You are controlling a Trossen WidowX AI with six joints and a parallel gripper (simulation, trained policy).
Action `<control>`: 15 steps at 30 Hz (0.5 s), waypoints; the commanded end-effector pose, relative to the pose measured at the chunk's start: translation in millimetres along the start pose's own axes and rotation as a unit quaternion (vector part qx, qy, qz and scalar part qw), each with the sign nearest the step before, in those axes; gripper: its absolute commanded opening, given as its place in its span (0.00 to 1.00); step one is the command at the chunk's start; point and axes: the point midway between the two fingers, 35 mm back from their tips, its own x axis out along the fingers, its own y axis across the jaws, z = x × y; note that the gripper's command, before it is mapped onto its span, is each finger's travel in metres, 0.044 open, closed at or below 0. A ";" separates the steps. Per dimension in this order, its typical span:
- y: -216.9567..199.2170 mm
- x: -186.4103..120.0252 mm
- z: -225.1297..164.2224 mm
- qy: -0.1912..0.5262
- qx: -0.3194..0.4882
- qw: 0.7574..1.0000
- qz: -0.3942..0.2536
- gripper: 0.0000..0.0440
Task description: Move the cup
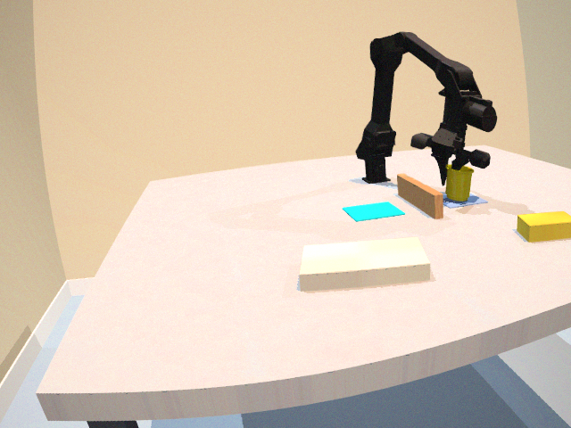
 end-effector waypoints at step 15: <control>-20.8 -54.9 13.3 -0.009 0.066 0.997 0.043 0.02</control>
